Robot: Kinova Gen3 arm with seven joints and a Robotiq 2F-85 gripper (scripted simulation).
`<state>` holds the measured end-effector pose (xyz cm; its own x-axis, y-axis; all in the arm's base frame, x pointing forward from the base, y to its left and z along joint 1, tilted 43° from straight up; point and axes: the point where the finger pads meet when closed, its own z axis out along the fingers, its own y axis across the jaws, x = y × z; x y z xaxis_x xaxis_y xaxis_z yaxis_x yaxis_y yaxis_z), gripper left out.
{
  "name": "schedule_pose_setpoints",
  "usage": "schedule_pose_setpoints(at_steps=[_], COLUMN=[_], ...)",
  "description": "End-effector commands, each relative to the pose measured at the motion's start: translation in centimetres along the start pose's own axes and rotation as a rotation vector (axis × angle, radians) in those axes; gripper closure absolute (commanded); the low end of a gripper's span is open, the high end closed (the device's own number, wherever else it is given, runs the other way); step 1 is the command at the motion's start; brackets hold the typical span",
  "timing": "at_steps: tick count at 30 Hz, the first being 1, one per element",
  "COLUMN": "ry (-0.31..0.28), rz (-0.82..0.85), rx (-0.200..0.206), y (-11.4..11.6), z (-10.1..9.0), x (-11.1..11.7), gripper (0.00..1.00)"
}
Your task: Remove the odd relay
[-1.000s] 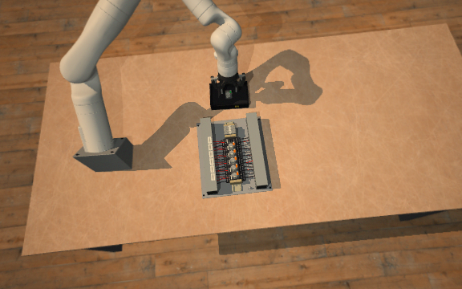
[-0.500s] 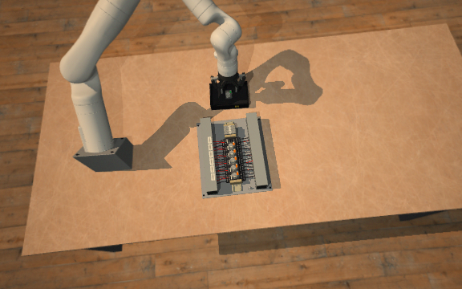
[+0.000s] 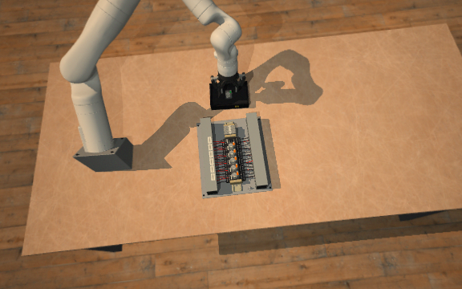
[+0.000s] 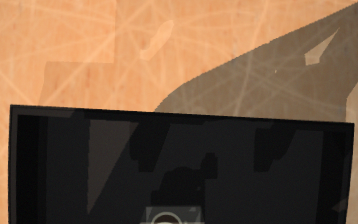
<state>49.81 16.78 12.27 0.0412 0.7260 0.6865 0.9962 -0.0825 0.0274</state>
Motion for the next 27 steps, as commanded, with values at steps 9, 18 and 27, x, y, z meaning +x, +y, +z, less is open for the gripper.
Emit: schedule_pose_setpoints(at_steps=[9,18,27], ry=[0.0,0.0,0.0], rz=[0.0,0.0,0.0], rx=[-0.002,-0.002,-0.002], y=[0.1,0.1,0.0], z=[-1.3,-6.3,-8.1], x=[0.0,0.0,0.0], gripper=[0.39,0.39,0.39])
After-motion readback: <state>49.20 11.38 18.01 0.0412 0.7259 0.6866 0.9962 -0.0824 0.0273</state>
